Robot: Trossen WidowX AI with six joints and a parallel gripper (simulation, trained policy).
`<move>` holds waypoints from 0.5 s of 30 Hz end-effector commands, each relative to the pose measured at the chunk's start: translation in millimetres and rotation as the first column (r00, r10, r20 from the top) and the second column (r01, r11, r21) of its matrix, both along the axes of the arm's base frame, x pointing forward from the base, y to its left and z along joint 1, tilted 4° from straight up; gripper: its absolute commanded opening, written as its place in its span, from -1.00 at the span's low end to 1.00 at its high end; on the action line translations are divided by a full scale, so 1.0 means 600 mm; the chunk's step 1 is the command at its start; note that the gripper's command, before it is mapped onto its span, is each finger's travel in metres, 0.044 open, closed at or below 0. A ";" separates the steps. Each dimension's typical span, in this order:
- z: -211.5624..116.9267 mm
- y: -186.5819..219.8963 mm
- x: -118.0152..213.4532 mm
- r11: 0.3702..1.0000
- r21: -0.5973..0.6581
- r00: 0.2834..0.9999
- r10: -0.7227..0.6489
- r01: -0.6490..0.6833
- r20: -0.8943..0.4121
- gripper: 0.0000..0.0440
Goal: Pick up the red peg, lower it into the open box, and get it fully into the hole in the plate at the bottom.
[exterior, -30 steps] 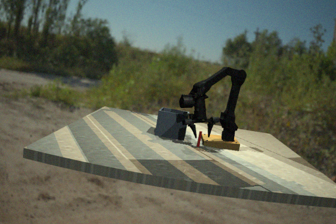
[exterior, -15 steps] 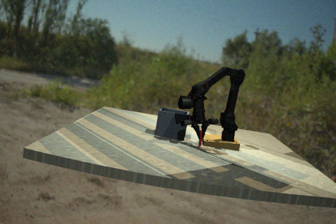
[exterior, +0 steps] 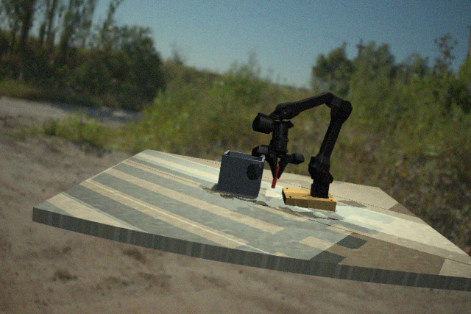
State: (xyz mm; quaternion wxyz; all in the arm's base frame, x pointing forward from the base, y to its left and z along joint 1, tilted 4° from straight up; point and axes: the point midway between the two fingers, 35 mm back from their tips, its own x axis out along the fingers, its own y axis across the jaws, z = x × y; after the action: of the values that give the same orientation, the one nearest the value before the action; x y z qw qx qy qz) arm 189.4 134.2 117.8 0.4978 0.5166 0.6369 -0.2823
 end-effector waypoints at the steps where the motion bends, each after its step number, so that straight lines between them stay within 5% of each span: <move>1: 0.026 -0.003 0.007 1.000 0.018 0.999 0.012 -0.013 0.046 -1.00; 15: 0.146 -0.069 0.044 0.999 -0.040 0.963 -0.001 0.013 0.270 -1.00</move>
State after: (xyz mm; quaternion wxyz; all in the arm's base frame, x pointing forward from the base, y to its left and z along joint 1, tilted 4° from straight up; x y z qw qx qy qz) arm 212.9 100.5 198.1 0.5778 0.5429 0.5672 -0.2229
